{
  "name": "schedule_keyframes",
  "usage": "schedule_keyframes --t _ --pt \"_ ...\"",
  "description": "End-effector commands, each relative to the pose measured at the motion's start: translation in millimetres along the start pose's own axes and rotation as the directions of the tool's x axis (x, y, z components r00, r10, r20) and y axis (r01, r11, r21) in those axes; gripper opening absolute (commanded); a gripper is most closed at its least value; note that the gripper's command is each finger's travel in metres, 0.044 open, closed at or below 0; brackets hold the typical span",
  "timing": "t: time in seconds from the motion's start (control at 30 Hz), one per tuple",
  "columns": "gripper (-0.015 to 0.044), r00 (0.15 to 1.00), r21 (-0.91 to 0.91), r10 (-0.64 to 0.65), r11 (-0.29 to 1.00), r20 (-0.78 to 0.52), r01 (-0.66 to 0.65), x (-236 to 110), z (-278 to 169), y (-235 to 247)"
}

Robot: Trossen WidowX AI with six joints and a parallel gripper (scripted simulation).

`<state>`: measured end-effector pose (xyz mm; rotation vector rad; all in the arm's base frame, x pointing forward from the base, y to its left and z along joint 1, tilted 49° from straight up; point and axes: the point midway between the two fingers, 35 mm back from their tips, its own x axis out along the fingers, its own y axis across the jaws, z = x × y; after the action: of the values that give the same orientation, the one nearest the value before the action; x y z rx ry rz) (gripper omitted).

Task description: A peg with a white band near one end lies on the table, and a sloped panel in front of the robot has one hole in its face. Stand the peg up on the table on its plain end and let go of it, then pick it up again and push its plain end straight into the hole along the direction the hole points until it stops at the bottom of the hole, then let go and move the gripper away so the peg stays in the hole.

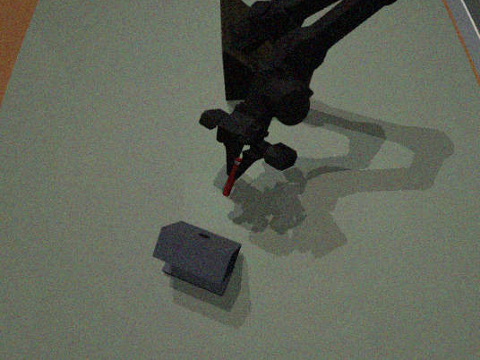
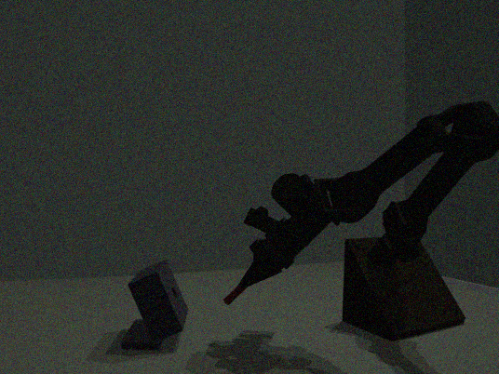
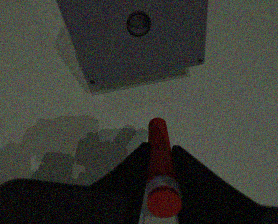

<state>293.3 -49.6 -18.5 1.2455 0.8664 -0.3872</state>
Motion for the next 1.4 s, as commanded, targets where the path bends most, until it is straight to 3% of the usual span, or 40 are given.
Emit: schedule_keyframes --t 0.0,1.37 --pt "0.0000 1.000 0.022 0.004 1.000 0.022 -0.005 -0.1 1.0 -2.9" --pt "0.0000 0.974 0.163 0.096 0.978 0.205 -0.130 -4.8 17.1 -5.1"
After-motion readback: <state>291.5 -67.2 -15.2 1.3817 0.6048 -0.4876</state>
